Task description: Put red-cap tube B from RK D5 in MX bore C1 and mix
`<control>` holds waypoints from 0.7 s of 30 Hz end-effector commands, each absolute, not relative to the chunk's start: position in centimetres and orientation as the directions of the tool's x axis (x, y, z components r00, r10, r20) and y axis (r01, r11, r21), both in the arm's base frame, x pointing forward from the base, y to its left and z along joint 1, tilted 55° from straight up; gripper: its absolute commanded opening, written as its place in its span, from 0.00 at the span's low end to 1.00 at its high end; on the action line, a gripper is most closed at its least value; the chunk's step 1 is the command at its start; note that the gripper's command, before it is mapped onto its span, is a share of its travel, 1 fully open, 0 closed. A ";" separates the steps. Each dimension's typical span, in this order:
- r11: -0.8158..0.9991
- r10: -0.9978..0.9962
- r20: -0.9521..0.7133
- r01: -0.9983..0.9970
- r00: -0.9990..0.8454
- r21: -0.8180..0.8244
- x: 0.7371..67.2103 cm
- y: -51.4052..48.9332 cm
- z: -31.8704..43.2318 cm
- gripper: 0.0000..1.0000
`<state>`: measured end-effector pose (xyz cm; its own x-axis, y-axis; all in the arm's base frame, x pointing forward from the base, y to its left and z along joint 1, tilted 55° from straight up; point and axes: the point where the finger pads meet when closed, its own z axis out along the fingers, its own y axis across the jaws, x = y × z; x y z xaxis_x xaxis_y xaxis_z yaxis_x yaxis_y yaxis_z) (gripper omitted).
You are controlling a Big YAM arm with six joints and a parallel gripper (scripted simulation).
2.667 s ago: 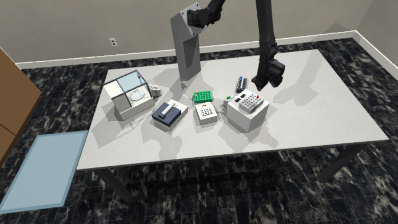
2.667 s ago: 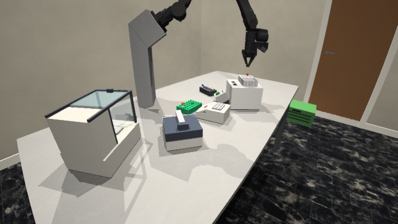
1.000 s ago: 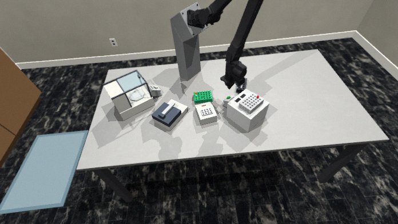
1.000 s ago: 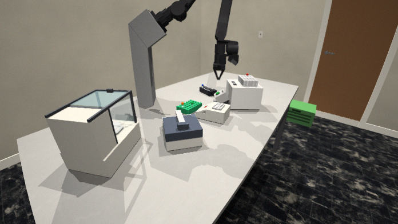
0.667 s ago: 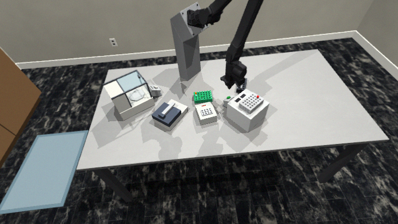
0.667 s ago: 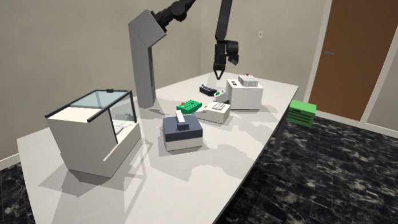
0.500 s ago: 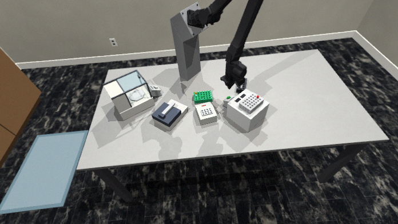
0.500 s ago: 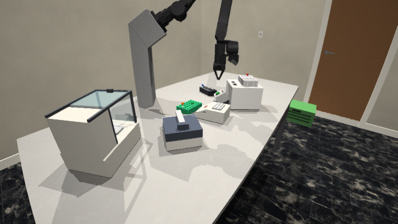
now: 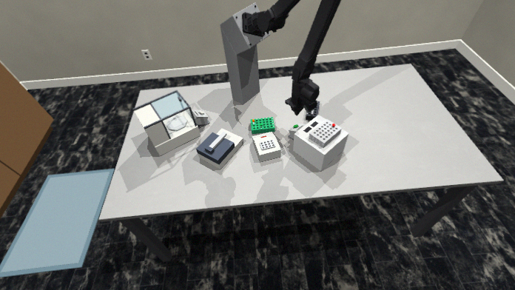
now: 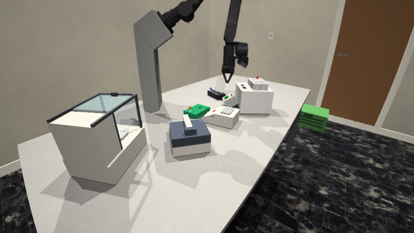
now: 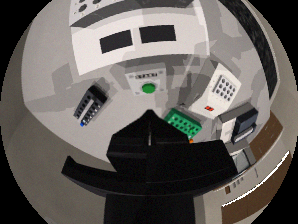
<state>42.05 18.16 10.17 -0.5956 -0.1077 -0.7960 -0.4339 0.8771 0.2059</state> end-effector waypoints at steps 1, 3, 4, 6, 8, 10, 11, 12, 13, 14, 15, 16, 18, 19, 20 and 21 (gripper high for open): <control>0.877 -0.105 -0.798 -0.433 -0.593 0.207 41.9 18.2 10.3 0.00; 0.877 -0.105 -0.798 -0.433 -0.593 0.207 41.9 18.2 10.3 0.00; 0.877 -0.105 -0.798 -0.433 -0.593 0.207 41.9 18.2 10.3 0.00; 0.877 -0.105 -0.798 -0.433 -0.593 0.207 41.9 18.2 10.3 0.00; 0.877 -0.105 -0.798 -0.433 -0.593 0.207 41.9 18.2 10.3 0.00; 0.871 -0.099 -0.826 -0.450 -0.555 0.198 41.1 18.4 8.9 0.00; 0.868 -0.094 -0.844 -0.458 -0.528 0.190 41.0 18.4 8.7 0.00; 0.866 -0.089 -0.862 -0.466 -0.500 0.181 40.8 18.3 8.5 0.00; 0.864 -0.083 -0.878 -0.472 -0.472 0.172 40.7 18.3 8.4 0.00; 0.863 -0.075 -0.893 -0.478 -0.444 0.165 40.5 18.2 8.2 0.00; 0.861 -0.066 -0.906 -0.483 -0.417 0.159 40.4 18.2 8.0 0.00; 0.860 -0.059 -0.919 -0.488 -0.389 0.152 40.2 18.1 7.8 0.00; 0.858 -0.050 -0.931 -0.493 -0.361 0.145 40.0 18.0 7.7 0.00; 0.858 -0.050 -0.931 -0.493 -0.361 0.145 40.0 18.0 7.7 0.00; 0.857 -0.034 -0.941 -0.495 -0.337 0.146 39.9 18.0 7.5 0.00; 0.856 -0.028 -0.952 -0.500 -0.306 0.135 39.7 17.9 7.3 0.00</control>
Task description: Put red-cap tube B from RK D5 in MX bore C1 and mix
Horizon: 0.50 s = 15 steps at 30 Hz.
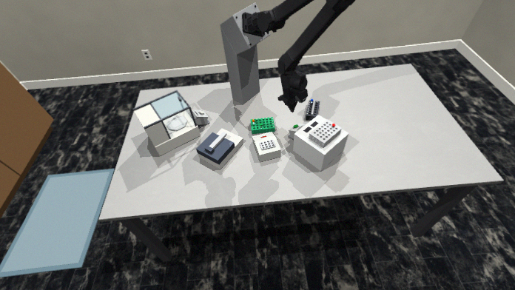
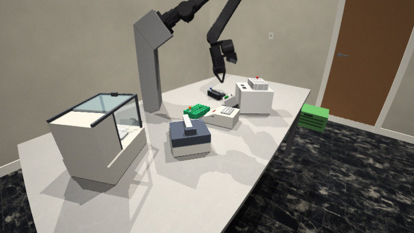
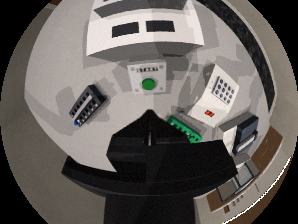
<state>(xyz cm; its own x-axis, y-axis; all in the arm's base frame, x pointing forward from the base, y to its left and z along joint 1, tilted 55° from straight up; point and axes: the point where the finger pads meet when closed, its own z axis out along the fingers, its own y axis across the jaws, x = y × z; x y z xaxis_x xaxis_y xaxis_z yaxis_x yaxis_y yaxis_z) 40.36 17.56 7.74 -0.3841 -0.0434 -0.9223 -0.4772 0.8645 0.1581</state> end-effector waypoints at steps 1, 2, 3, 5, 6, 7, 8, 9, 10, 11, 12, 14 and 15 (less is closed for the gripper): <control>0.854 -0.023 -0.961 -0.505 -0.275 0.124 39.5 17.9 7.2 0.00; 0.853 -0.015 -0.969 -0.508 -0.245 0.115 39.4 17.8 7.1 0.00; 0.853 -0.005 -0.976 -0.511 -0.216 0.108 39.3 17.7 7.0 0.00; 0.851 0.015 -0.987 -0.516 -0.157 0.095 39.0 17.6 6.8 0.00; 0.851 0.025 -0.990 -0.517 -0.141 0.095 39.4 17.6 6.9 0.00; 0.851 0.028 -0.990 -0.517 -0.138 0.096 39.4 17.6 6.9 0.00; 0.851 0.025 -0.989 -0.515 -0.147 0.098 39.0 17.4 6.5 0.00; 0.852 0.023 -0.988 -0.514 -0.153 0.099 38.7 17.3 6.2 0.00; 0.852 0.023 -0.988 -0.514 -0.153 0.099 38.6 17.2 6.1 0.00; 0.853 0.023 -0.988 -0.513 -0.154 0.099 38.5 17.2 6.0 0.00; 0.853 0.023 -0.988 -0.513 -0.154 0.099 38.5 17.1 5.8 0.00; 0.853 0.023 -0.988 -0.512 -0.154 0.100 38.4 17.1 5.7 0.00; 0.853 0.023 -0.988 -0.512 -0.154 0.100 38.4 17.1 5.7 0.00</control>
